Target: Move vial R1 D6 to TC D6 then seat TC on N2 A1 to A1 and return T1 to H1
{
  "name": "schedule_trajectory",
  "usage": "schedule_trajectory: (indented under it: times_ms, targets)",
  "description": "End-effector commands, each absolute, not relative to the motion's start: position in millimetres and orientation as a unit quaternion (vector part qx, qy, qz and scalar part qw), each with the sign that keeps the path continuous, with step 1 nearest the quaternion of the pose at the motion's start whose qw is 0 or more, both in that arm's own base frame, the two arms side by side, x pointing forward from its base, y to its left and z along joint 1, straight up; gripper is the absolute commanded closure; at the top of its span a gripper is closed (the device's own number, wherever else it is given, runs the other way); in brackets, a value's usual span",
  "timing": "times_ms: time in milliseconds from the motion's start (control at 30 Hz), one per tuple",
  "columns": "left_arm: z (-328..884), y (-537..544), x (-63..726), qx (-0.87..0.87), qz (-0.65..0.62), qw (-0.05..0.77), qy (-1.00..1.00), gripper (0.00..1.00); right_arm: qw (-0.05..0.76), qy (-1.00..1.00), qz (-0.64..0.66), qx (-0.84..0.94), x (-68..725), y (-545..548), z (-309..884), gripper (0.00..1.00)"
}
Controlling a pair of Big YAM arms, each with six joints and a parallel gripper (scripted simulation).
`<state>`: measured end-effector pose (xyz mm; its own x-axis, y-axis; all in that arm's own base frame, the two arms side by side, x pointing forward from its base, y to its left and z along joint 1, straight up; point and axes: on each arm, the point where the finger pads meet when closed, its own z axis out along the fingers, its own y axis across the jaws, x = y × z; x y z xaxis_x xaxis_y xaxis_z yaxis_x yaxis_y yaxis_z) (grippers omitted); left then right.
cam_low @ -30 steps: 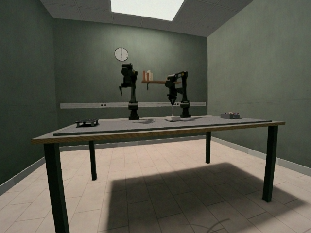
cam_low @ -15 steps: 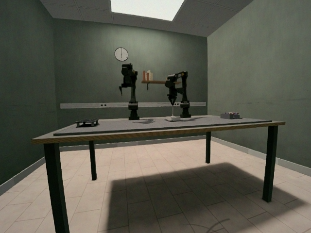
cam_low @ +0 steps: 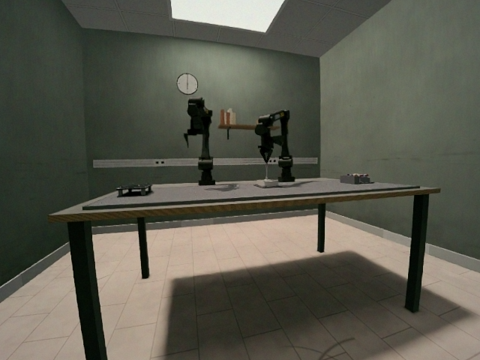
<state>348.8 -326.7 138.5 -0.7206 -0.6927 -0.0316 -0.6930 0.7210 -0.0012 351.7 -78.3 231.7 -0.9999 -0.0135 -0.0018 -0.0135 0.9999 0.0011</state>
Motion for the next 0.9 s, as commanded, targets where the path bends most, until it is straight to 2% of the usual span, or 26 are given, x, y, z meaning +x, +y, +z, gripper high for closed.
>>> schedule_trajectory:
  times_ms: [0,867]
  targets:
    - [131,-325,353,-0.371,0.009,0.012,0.928,0.93,0.018,1.0,-0.004,-0.002,359,-80,244,0.0]
    - [176,-334,364,-0.372,-0.025,0.028,0.928,0.93,0.018,1.0,-0.004,-0.002,359,-80,244,0.0]
